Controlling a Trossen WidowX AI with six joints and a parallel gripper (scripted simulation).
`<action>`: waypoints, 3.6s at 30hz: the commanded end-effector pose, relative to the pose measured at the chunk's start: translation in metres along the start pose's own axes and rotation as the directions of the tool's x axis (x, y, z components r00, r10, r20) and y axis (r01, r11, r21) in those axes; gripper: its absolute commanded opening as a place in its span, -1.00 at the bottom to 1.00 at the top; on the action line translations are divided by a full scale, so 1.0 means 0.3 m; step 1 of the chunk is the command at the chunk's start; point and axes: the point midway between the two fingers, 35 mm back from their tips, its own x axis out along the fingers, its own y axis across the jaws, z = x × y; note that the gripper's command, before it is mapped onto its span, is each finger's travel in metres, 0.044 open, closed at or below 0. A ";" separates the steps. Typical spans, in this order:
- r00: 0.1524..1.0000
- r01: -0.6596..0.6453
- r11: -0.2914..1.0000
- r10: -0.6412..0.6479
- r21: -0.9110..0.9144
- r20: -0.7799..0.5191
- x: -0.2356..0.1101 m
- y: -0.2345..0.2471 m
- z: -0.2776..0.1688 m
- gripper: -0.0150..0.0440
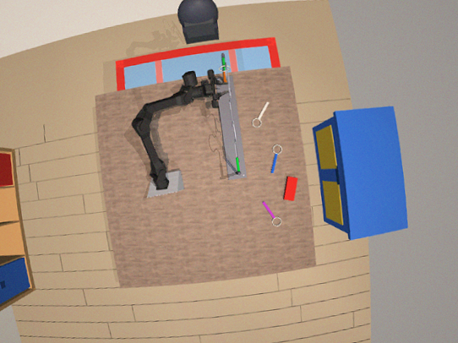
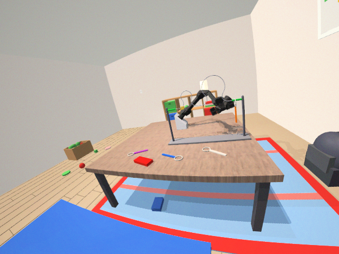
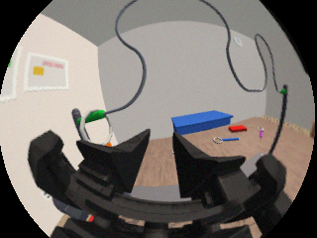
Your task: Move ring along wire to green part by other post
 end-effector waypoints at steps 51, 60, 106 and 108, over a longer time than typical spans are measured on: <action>0.995 -0.019 0.963 -0.009 -0.268 -0.104 -0.165 0.192 -0.376 0.05; 0.995 -0.020 0.963 -0.008 -0.268 -0.104 -0.119 0.193 -0.382 0.05; 0.995 -0.023 0.963 -0.005 -0.270 -0.102 0.005 0.188 -0.390 0.05; 0.995 -0.021 0.964 -0.006 -0.266 -0.099 0.005 0.187 -0.389 -0.04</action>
